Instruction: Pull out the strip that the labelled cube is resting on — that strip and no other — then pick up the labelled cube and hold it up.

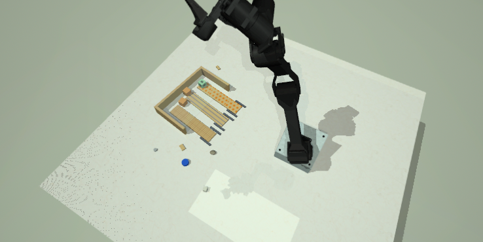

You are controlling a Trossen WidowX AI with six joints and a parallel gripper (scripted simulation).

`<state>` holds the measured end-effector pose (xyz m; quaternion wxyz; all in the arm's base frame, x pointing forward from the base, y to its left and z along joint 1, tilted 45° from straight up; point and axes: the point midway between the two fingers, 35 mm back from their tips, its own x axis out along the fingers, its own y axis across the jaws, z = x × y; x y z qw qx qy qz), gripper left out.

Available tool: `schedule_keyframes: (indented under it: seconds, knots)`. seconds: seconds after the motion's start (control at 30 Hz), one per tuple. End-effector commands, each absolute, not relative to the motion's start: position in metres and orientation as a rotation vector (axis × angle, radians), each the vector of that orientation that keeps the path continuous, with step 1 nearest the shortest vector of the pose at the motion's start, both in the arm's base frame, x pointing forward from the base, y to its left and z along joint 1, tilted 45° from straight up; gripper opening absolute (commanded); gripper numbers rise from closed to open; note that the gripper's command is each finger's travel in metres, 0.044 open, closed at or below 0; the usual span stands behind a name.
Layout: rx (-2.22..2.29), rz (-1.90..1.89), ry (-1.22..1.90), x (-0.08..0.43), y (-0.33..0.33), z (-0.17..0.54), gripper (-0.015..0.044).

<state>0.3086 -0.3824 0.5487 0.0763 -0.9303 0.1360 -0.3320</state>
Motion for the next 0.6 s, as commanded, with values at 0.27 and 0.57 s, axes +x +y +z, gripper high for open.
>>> schedule_keyframes:
  seconds: [0.27, 0.57]
  knots:
    - [-2.856, -1.564, 0.821, 0.145, -0.330, 0.646, 0.0400]
    - [-2.848, -2.001, 1.195, 0.049, -0.237, 0.695, 0.0400]
